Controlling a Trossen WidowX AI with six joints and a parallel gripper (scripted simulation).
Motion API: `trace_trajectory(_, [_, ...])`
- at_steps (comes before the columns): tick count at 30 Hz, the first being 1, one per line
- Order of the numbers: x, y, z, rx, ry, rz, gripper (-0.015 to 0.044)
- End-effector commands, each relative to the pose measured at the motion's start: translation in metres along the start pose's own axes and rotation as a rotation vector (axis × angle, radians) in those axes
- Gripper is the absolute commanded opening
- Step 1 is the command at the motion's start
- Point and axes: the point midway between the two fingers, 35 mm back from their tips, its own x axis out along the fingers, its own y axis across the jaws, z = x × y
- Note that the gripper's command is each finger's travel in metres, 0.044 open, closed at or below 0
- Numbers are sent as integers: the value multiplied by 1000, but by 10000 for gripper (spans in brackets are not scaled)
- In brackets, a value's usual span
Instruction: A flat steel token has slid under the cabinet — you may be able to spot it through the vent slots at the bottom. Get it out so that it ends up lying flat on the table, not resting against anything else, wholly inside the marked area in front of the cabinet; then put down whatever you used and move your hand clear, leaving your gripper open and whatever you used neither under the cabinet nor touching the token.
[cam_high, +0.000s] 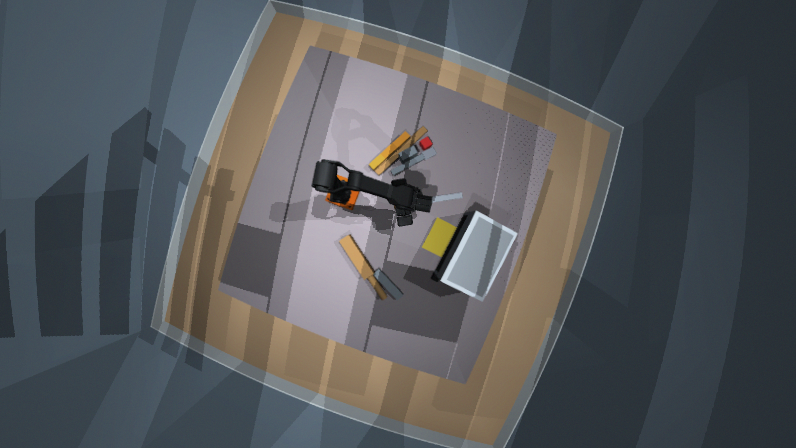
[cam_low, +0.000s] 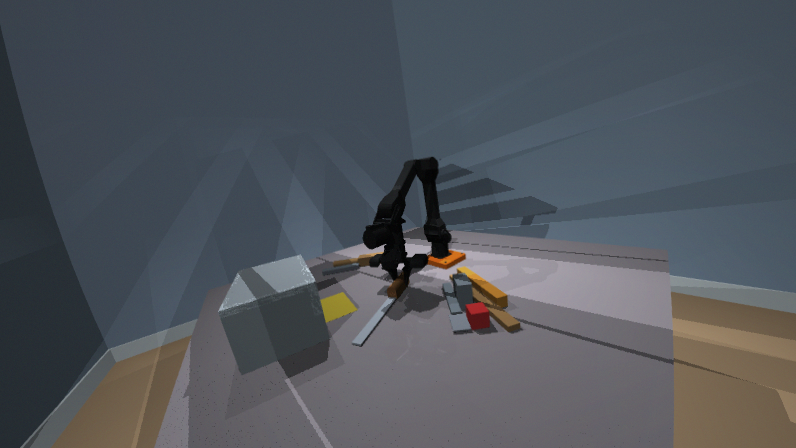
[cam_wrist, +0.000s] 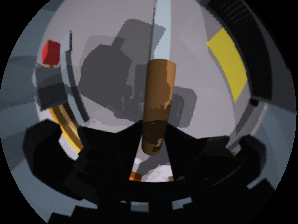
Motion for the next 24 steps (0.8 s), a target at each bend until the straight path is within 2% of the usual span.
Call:
trace_trajectory(1, [0,-5,-1,3,-2,-1,0])
trace_trajectory(24, [0,-24,-13,3,-1,-2,0])
